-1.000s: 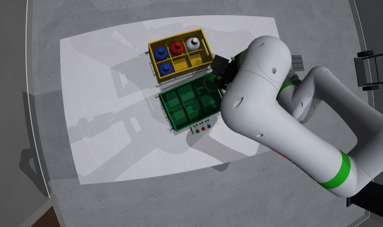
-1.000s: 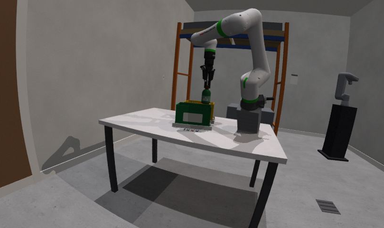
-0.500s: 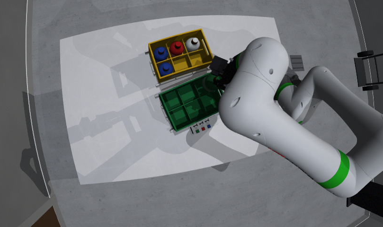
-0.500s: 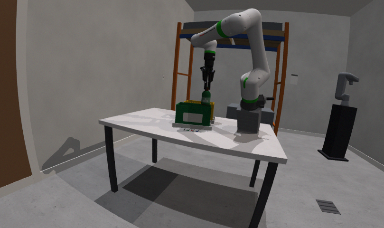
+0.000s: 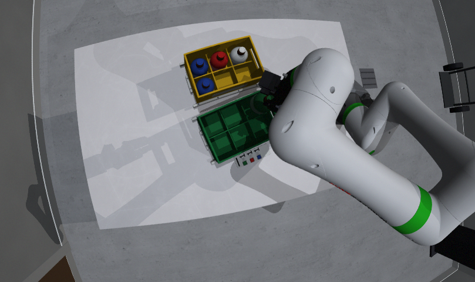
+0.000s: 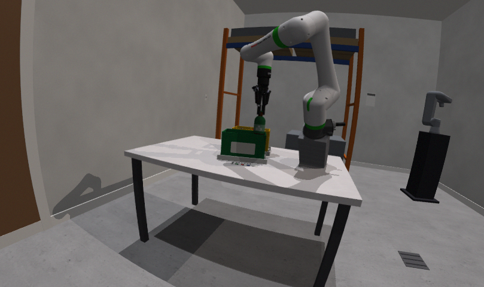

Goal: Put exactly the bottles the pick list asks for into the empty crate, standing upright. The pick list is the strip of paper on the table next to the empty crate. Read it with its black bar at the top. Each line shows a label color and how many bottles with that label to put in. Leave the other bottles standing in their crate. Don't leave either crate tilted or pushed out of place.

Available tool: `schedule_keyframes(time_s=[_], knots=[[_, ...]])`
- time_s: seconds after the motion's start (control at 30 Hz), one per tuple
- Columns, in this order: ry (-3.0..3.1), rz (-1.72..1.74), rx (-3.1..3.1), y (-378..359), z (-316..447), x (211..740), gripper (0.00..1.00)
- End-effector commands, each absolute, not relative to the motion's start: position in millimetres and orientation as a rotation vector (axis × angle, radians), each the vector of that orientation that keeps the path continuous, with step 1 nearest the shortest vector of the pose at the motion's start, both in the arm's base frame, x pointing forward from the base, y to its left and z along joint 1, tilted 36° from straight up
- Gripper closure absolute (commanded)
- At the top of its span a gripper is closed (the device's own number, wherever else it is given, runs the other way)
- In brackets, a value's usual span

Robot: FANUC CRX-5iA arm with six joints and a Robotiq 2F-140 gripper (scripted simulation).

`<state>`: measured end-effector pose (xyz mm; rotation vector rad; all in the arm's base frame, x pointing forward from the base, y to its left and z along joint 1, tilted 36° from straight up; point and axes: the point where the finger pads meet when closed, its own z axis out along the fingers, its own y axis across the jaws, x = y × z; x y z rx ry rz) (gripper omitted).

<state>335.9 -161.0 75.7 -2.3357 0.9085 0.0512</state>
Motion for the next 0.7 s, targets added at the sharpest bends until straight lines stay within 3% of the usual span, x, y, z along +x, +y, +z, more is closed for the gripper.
schedule_keyframes(time_s=[0.0, 0.67], knots=[[0.909, 0.050, -2.337, -160, 74, 336, 0.90], [0.909, 0.050, -2.337, -151, 61, 339, 0.90]])
